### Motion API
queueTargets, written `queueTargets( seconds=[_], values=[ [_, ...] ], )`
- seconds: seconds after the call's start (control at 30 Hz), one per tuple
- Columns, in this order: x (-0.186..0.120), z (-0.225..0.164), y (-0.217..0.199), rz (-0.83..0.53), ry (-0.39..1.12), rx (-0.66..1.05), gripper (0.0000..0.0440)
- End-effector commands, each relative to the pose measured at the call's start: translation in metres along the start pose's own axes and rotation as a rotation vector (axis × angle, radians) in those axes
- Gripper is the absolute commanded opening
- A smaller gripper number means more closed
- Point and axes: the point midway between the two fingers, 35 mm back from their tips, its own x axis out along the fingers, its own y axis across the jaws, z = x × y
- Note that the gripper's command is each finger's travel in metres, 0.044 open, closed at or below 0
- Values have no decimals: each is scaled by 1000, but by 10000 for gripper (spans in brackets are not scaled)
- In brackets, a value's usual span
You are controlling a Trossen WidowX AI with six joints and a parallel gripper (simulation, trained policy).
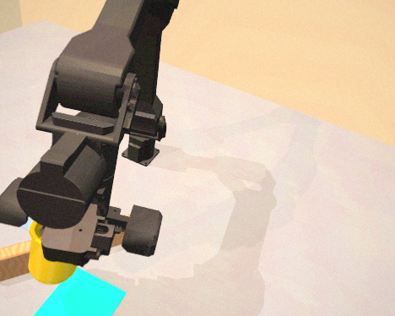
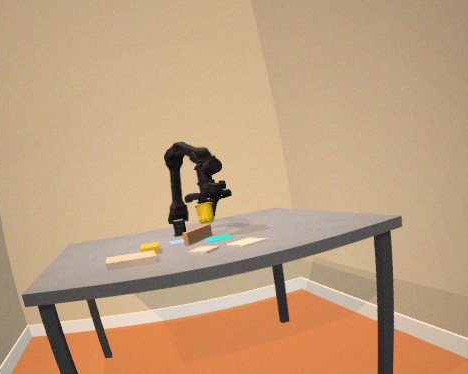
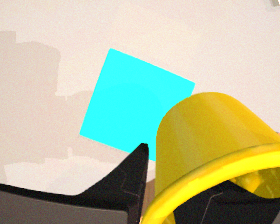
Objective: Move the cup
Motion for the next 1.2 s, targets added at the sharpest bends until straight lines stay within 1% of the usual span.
queueTargets(
  seconds=[0.0, 0.17, 0.53, 0.87, 1.0, 1.03, 1.17],
  values=[
    [4, 9, 14, 6, -23, -1, 0],
    [14, 15, 28, 5, -35, -2, 0],
    [45, 11, 39, -9, -23, 18, 14],
    [66, 2, 38, -15, -10, 48, 77],
    [60, 8, 37, 1, -45, 62, 148],
    [58, 10, 38, 7, -55, 66, 155],
    [49, 15, 37, 25, -89, 76, 152]
  ],
)
